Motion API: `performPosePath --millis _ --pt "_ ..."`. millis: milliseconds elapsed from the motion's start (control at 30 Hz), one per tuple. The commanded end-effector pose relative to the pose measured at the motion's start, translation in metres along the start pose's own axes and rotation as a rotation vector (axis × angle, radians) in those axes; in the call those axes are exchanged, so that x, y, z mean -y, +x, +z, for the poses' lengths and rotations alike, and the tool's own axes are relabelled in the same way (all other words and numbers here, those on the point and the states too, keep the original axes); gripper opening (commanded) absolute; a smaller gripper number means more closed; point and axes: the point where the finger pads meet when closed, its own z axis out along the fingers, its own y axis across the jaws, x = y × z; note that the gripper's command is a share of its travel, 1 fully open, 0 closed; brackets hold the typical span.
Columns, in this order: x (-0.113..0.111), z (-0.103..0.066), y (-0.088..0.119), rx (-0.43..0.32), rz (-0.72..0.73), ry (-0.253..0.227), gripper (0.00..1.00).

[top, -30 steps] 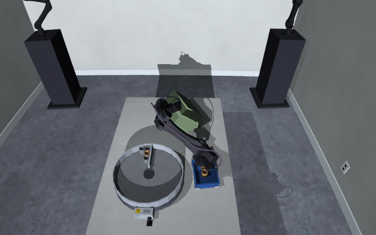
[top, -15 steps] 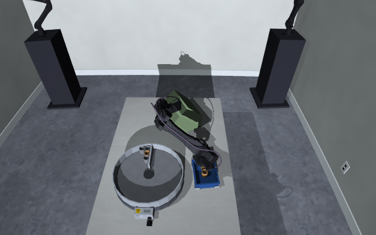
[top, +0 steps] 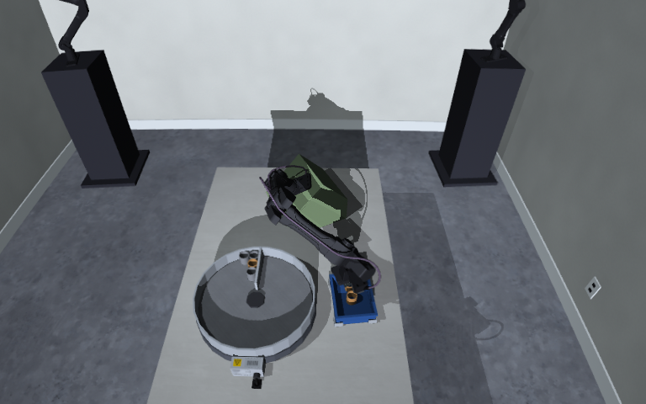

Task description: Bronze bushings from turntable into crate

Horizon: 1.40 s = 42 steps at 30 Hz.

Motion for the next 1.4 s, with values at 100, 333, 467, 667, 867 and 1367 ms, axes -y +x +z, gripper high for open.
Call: performPosePath --millis 100,333,467,667,867,1367 --pt "-0.0055 -0.0255 -0.0190 0.067 0.004 -0.009 0.00" --pt "-0.0079 -0.0229 -0.0174 0.056 -0.007 -0.007 0.00" --pt "-0.0081 -0.0229 -0.0181 0.055 -0.007 -0.006 0.00" --pt "-0.0079 -0.0235 -0.0192 0.056 -0.006 -0.007 0.00" --pt "-0.0080 -0.0233 -0.0191 0.056 -0.007 -0.007 0.00" --pt "-0.0080 -0.0233 -0.0191 0.056 -0.007 -0.007 0.00"
